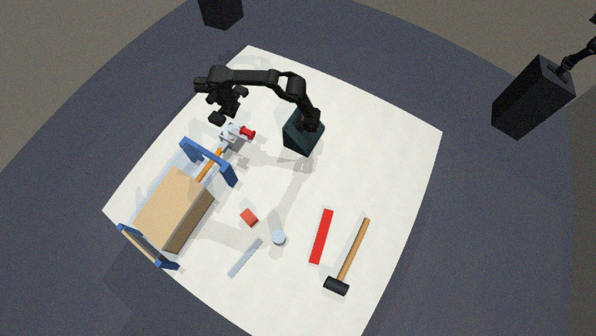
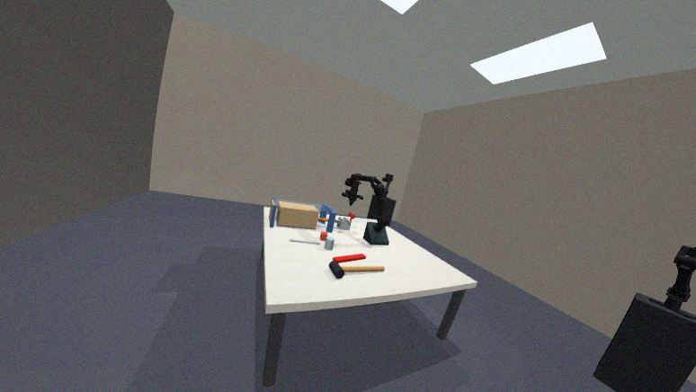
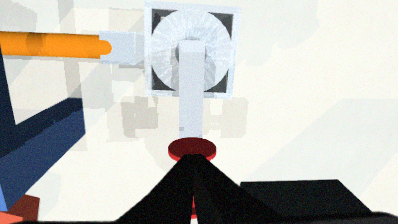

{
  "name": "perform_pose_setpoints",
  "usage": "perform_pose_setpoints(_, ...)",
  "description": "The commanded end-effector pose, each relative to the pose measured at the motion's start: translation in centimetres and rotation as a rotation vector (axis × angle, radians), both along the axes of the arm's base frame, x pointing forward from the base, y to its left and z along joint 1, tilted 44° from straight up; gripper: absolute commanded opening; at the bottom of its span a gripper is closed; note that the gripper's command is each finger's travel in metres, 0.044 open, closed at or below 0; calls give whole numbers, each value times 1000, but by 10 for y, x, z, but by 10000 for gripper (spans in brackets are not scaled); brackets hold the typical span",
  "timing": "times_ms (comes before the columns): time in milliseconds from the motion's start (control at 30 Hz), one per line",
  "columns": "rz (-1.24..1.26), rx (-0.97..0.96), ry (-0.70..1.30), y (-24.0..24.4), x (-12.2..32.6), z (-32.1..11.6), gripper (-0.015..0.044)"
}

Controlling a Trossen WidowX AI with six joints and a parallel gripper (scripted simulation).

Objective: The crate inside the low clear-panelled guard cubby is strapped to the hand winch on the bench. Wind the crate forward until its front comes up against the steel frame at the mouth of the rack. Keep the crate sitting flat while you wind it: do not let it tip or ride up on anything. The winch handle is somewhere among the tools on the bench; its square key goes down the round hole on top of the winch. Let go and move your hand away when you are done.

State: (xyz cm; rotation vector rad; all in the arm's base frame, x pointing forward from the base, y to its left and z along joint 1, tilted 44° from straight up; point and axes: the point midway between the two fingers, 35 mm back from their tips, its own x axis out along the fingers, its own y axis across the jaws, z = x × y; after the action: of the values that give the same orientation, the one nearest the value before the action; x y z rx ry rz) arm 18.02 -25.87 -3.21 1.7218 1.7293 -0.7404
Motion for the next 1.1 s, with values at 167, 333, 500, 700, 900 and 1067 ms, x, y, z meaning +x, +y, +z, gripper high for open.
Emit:
perform_pose_setpoints(167, 5, -2, 0, -1, 0, 0, 0)
perform_pose_setpoints(333, 5, -2, 0, -1, 0, 0, 0)
perform_pose_setpoints(500, 5, -2, 0, -1, 0, 0, 0)
perform_pose_setpoints(700, 5, -2, 0, -1, 0, 0, 0)
perform_pose_setpoints(900, 5, -2, 0, -1, 0, 0, 0)
perform_pose_setpoints(1067, 2, -6, 0, 1, 0, 0, 26)
